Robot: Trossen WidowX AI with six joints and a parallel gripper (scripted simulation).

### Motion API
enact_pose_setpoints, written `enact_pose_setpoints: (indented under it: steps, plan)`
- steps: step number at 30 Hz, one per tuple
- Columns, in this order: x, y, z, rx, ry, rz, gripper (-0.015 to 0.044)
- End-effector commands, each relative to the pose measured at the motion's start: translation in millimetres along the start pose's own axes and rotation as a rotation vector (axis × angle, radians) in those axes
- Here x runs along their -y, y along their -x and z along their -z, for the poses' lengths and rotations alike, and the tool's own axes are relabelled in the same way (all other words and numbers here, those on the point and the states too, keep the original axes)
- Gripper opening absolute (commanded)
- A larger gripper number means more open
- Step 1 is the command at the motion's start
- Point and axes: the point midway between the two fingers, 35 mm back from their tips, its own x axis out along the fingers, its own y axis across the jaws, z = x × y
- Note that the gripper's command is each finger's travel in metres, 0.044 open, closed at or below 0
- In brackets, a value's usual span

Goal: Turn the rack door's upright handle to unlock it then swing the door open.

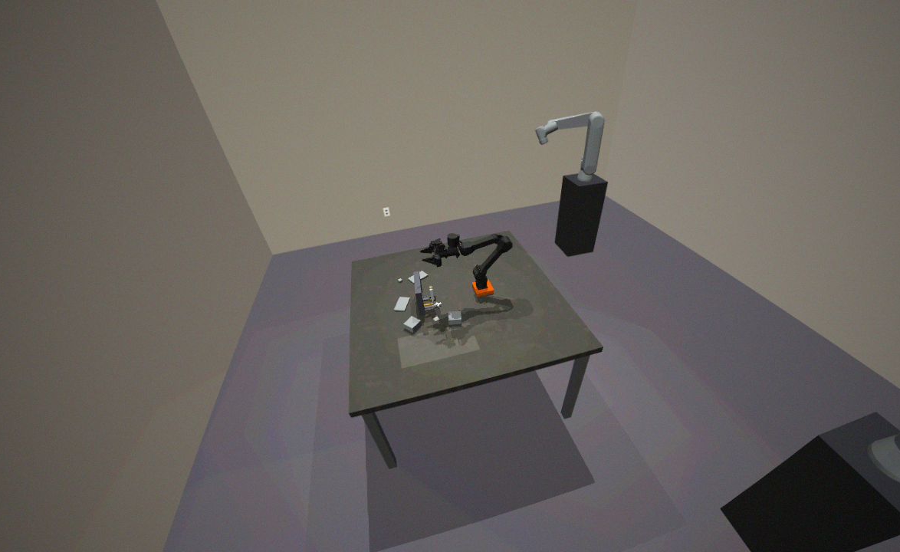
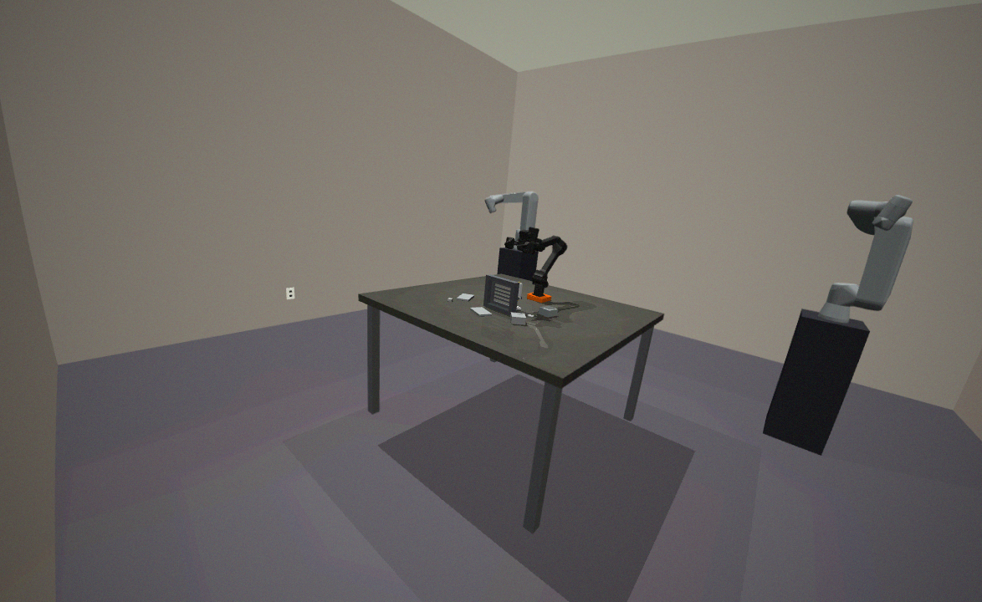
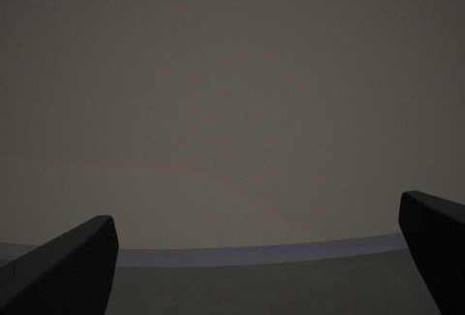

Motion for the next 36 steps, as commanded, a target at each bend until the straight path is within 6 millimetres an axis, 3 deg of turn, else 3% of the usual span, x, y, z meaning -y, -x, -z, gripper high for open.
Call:
enact_pose_setpoints:
  steps: [1, 4, 5, 20, 36]
  plan:
    - [0, -1, 0, -0.004, -0.001, -0.001, 0.0374]
    - [-2, -7, 6, -0.061, -0.011, -0.008, 0.0295]
    - [-3, -10, 8, -0.085, -0.015, -0.01, 0.0292]
    - [-20, -39, 46, -0.453, -0.068, -0.043, 0.0292]
    - [-39, -45, 86, -0.848, -0.105, -0.052, 0.0292]
